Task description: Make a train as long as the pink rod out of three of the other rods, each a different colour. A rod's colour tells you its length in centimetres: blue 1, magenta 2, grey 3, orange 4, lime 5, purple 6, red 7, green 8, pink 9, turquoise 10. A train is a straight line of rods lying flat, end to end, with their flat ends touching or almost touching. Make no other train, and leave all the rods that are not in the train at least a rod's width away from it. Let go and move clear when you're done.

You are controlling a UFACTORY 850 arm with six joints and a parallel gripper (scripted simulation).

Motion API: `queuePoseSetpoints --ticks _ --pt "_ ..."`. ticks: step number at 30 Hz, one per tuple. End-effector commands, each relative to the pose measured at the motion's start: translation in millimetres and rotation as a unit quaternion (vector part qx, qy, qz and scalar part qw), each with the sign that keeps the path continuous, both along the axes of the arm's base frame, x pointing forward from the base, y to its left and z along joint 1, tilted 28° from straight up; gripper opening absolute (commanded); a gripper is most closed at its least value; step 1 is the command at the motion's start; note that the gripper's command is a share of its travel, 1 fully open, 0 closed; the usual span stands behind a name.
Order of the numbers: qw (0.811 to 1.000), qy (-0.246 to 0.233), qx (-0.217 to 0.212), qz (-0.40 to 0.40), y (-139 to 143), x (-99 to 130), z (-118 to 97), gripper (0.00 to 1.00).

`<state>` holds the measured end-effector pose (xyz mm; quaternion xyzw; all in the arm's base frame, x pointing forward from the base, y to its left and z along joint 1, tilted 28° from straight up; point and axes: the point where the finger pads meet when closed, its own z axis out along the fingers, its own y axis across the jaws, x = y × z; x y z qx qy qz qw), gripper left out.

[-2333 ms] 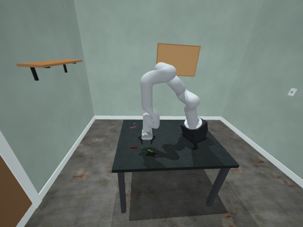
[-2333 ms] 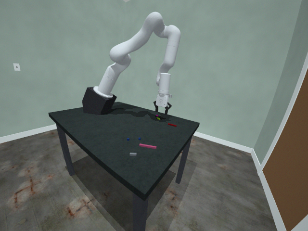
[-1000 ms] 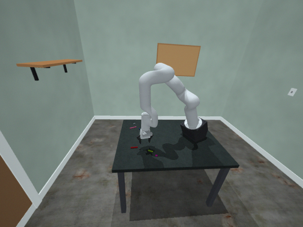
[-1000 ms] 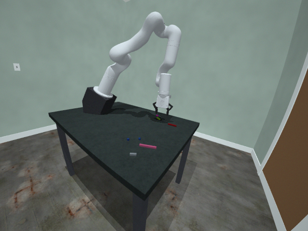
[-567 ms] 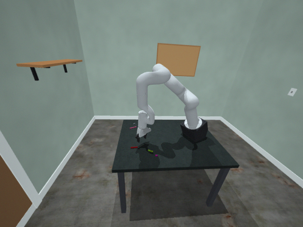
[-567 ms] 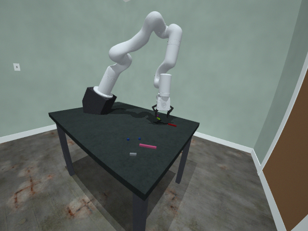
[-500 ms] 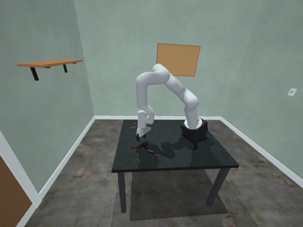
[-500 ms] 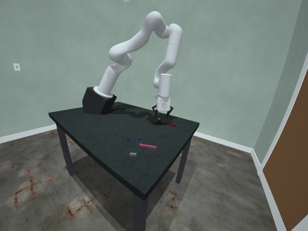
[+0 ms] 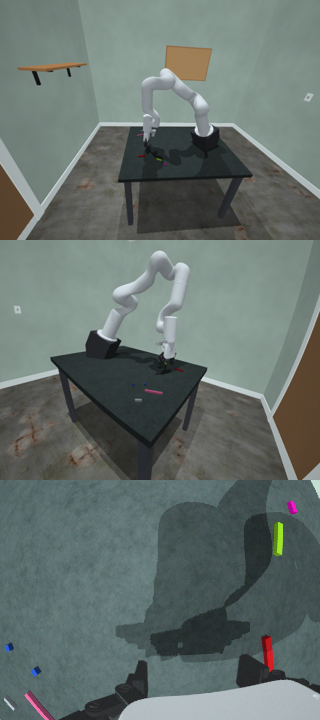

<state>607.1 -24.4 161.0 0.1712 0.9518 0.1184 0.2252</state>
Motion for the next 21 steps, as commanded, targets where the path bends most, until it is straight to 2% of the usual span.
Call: queuePoseSetpoints --ticks 1,4,5,8,14,19,21 --pt "0.996 -0.026 -0.04 0.069 -18.4 4.2 -1.5 1.0" --pt "0.995 -0.029 -0.049 0.085 -23.0 4.8 -2.1 1.0" --pt "0.988 -0.037 -0.073 0.128 -34.8 6.1 -3.6 1.0" --pt "0.98 -0.043 -0.096 0.169 -46.1 7.0 -5.1 1.0" --pt "0.95 -0.058 -0.149 0.267 -74.2 7.6 -9.0 1.0" --pt "0.916 -0.069 -0.192 0.345 -97.6 6.4 -12.6 1.0" --pt "0.916 -0.069 -0.192 0.345 -97.6 6.4 -12.6 1.0"
